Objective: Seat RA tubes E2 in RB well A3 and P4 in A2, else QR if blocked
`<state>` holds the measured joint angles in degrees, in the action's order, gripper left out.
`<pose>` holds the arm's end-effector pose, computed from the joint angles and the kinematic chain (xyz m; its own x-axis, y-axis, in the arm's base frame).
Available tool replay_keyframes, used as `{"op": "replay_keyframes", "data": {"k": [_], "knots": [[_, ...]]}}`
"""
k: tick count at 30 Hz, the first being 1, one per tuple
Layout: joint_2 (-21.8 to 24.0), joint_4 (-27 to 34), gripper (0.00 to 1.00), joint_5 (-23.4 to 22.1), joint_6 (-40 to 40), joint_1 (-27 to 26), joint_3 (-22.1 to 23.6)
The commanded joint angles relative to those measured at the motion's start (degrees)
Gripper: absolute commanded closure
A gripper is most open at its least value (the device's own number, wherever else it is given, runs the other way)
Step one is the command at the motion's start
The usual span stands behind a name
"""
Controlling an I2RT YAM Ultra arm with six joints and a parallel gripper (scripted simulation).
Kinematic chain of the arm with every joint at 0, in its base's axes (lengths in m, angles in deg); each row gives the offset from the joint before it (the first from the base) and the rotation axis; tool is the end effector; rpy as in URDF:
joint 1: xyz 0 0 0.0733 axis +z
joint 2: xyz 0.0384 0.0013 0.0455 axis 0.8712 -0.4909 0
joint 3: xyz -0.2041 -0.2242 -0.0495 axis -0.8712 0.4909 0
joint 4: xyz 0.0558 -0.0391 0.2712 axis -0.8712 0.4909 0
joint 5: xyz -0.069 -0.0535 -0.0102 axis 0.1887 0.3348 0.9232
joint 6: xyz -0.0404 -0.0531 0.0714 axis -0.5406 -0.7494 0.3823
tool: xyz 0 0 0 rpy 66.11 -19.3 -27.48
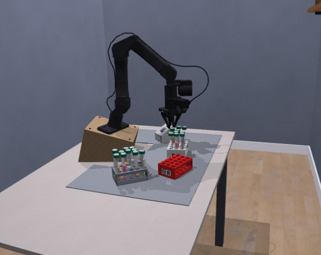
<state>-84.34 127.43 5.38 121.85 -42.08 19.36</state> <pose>0.2375 0.0814 0.1973 -0.8273 0.5348 -0.1719 0.4966 0.8393 0.2214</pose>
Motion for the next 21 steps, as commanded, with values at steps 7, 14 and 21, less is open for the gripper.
{"op": "replay_keyframes", "data": {"k": [7, 14, 21], "knots": [[4.5, 7.1, 0.70, 0.4, -0.1, 0.2, -5.0], [6.0, 10.5, 0.70, 0.3, -0.4, -0.2, -6.9], [6.7, 14.9, 0.70, 0.2, -0.6, -0.7, -10.6]]}}
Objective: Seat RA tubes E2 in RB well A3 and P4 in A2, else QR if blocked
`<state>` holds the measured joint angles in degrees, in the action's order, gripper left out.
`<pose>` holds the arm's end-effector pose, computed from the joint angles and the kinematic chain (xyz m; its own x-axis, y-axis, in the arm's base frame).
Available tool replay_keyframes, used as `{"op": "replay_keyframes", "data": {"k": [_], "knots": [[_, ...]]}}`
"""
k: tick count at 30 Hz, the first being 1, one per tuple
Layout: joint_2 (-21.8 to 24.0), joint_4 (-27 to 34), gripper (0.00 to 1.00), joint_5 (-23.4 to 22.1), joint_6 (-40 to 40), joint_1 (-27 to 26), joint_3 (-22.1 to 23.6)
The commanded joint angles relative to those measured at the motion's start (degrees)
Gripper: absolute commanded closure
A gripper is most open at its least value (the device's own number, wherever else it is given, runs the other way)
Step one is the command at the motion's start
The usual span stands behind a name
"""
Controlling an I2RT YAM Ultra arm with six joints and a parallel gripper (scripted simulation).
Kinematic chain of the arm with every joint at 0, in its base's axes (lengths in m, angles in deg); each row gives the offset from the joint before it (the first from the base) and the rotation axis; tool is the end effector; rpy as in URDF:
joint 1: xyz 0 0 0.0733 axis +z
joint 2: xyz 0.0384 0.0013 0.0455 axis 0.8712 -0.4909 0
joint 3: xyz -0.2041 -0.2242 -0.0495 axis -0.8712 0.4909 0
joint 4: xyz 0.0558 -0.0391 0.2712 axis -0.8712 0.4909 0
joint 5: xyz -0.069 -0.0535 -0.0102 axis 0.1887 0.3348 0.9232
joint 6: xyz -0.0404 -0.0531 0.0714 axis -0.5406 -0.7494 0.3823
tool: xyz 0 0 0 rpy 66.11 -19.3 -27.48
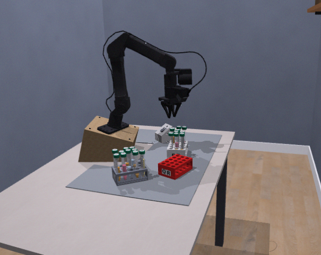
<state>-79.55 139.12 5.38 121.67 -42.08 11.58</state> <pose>0.2230 0.0766 0.2495 -0.8263 0.5331 -0.1820 0.4907 0.8399 0.2321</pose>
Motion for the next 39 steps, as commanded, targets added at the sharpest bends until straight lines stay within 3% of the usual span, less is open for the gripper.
{"op": "replay_keyframes", "data": {"k": [1, 8, 17, 21, 23, 25, 36, 39], "knots": [[2.0, 3.6, 0.70, 0.1, -0.5, -0.8, -3.2], [1.1, 3.2, 0.70, 0.0, -0.3, -0.4, -2.0], [2.4, 4.0, 0.70, -4.9, 0.7, -17.6, 0.1], [-0.5, 4.2, 0.70, -7.1, 1.1, -25.4, -0.2], [-1.2, 4.0, 0.70, -8.0, 1.2, -29.4, -2.8], [-1.2, 4.0, 0.70, -8.0, 1.2, -29.4, -2.8], [-8.6, 3.3, 0.70, -12.1, 4.5, -47.4, -6.9], [-9.8, 3.8, 0.70, -12.5, 8.8, -48.7, -7.7]]}}
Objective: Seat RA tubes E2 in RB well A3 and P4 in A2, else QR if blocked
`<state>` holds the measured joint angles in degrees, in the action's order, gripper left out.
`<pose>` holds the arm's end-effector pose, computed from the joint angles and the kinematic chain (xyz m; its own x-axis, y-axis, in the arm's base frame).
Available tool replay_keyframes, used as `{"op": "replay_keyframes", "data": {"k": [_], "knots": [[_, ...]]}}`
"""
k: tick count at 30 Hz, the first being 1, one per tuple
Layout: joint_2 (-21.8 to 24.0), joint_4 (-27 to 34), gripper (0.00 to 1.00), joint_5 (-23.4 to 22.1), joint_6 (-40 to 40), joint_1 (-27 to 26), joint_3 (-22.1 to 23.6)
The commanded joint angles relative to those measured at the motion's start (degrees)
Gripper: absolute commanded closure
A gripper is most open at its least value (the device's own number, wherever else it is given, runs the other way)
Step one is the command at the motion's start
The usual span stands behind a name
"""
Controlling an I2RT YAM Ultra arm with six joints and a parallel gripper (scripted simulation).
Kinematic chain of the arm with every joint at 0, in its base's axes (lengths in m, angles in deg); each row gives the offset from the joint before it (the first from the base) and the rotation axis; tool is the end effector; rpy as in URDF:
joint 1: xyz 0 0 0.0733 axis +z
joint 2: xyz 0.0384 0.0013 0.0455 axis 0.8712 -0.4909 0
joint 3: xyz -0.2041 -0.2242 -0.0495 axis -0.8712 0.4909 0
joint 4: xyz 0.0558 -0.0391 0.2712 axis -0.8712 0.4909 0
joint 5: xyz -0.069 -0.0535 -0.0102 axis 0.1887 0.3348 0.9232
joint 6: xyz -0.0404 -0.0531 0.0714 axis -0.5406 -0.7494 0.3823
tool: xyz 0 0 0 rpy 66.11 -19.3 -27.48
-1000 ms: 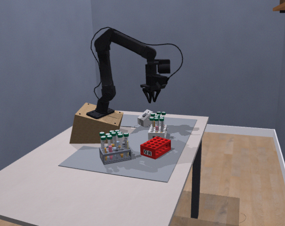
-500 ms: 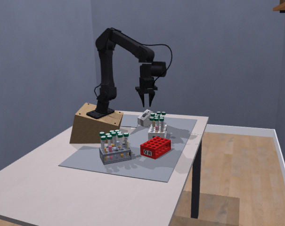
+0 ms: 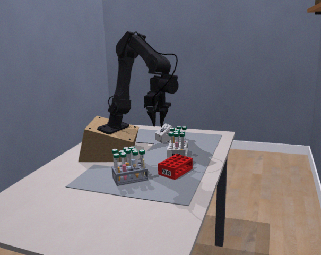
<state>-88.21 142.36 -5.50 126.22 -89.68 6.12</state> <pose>0.2374 -0.1108 0.2440 -0.1333 0.9897 0.0514 0.9576 0.1153 0.2639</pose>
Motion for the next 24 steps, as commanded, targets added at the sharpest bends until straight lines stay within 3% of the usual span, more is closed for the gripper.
{"op": "replay_keyframes", "data": {"k": [1, 4, 15, 24], "knots": [[-1.2, 0.8, 0.70, -1.7, 6.1, -1.1, -2.4], [0.4, 0.9, 0.70, -1.9, 8.0, -0.1, -2.4], [-8.8, 1.0, 0.70, -3.5, -3.8, -13.5, -7.5], [-14.3, 1.8, 0.70, -4.3, -9.9, -19.3, -12.1]]}}
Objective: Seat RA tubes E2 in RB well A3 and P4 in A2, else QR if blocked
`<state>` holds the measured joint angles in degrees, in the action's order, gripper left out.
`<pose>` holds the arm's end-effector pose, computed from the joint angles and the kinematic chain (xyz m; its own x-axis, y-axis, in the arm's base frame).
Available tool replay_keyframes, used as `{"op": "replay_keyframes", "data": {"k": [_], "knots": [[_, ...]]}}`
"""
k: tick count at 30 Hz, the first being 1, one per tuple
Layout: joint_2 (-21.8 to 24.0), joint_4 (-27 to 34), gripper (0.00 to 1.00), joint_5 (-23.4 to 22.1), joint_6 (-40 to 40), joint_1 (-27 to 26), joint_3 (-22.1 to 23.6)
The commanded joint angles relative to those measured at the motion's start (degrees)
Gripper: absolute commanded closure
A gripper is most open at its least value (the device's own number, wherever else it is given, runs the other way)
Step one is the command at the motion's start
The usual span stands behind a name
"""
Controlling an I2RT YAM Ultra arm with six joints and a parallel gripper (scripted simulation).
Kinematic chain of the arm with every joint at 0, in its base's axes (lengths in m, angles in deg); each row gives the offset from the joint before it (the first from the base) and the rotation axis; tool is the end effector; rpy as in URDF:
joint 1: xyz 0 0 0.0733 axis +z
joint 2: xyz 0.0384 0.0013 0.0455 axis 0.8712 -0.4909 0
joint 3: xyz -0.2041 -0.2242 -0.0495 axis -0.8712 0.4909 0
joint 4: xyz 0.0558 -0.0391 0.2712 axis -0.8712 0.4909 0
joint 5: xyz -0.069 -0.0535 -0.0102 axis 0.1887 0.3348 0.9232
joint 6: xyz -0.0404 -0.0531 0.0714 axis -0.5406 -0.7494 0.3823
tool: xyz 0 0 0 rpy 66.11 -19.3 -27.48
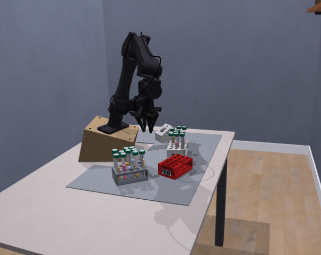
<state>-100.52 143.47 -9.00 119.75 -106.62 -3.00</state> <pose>0.2340 -0.2082 0.2341 0.0444 0.9922 0.1165 0.9646 -0.0729 0.2535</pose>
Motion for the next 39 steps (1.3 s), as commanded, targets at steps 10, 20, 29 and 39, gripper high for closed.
{"op": "replay_keyframes", "data": {"k": [10, 20, 29, 39], "knots": [[-8.3, 1.8, 0.70, -1.4, -9.0, -7.8, -8.8], [-5.4, 2.1, 0.70, -1.2, -7.7, -6.1, -8.3], [-5.2, -1.3, 0.70, -0.9, -6.9, -5.2, -3.8], [-7.8, -5.5, 0.70, -0.5, -5.9, -4.3, -0.6]]}}
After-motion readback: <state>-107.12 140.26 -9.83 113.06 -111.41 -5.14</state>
